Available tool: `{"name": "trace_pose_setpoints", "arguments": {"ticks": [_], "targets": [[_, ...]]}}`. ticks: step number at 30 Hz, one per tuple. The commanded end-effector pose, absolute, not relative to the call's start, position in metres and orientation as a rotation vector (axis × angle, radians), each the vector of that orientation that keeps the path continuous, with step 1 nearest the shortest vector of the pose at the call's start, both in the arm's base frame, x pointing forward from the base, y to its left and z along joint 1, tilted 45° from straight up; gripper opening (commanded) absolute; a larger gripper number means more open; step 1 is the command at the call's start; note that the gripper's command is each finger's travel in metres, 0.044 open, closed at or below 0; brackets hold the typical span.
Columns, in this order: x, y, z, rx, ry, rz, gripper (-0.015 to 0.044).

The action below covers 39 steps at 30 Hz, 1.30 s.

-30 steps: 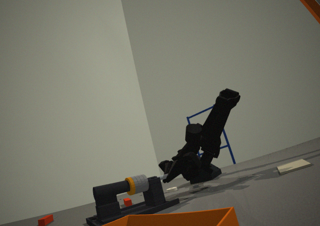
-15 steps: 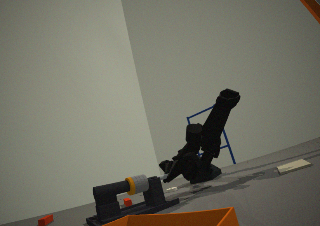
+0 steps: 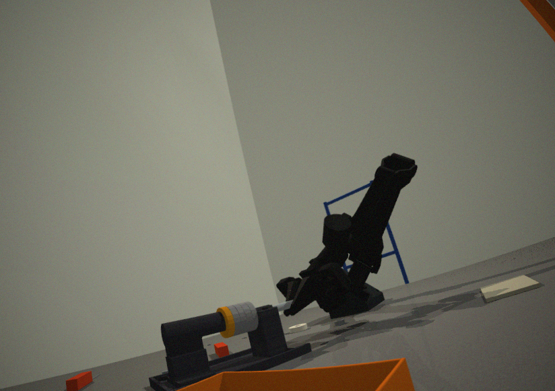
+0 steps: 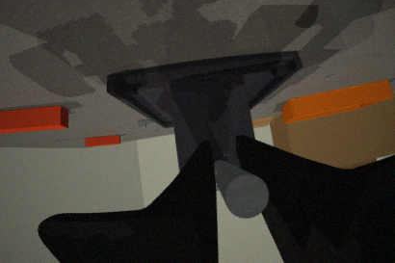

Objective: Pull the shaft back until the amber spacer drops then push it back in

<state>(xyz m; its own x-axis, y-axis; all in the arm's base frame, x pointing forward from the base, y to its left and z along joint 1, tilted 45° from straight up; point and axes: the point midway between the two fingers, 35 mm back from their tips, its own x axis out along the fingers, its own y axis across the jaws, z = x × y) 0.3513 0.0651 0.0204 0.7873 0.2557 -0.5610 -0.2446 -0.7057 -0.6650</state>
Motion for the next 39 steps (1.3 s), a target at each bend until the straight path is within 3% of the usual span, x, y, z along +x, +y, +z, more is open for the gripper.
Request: {"name": "trace_pose_setpoints", "arguments": {"ticks": [1, 39], "targets": [[0.3497, 0.0648, 0.0198, -2.198, -0.004, 0.833, 0.0], [0.3453, 0.0653, 0.0209, -2.197, -0.004, 0.833, 0.0]]}}
